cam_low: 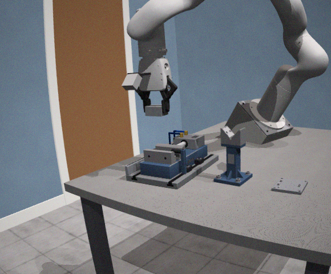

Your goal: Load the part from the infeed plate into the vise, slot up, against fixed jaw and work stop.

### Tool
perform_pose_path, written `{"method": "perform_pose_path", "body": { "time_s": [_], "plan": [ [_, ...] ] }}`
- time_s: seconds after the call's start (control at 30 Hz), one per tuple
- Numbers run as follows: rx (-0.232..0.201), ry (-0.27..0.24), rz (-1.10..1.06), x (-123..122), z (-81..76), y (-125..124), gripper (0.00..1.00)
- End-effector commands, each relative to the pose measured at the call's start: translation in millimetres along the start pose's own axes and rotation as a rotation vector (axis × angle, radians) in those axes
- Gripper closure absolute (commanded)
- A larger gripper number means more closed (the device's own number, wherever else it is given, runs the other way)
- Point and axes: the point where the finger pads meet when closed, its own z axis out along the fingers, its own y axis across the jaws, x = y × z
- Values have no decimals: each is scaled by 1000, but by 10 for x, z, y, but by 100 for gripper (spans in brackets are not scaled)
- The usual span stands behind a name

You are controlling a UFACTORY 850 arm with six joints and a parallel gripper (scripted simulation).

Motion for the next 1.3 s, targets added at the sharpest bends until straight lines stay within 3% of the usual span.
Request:
{"method": "perform_pose_path", "body": {
  "time_s": [0.0,0.93,1.27],
  "plan": [
    [-1,1,-1,8,47,3,100],
    [-1,1,0,19,525,8,100],
    [-1,1,0,22,629,9,100]
  ]
}}
